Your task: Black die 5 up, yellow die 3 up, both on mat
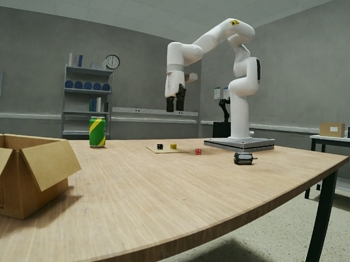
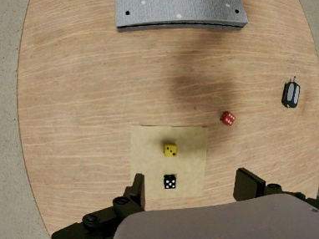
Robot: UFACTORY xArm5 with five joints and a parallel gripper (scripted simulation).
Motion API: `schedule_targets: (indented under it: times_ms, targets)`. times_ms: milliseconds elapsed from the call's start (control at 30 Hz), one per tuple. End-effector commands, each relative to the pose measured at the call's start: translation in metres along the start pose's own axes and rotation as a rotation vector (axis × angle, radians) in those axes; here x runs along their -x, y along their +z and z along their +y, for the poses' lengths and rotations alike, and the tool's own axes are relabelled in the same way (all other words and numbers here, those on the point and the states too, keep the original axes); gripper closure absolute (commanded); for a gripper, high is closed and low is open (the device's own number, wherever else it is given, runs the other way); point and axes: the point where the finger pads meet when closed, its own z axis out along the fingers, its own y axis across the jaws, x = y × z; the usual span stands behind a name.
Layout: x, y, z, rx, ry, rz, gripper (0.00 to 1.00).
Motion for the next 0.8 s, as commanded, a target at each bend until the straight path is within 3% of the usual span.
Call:
schedule_targets:
  times_ms: [0, 767]
  targets:
    - [0.0, -0.0264, 0.0014, 0.0, 0.0, 0.0, 0.0]
    - [0.0, -0.0314, 0.0016, 0.0, 0.0, 0.0, 0.0]
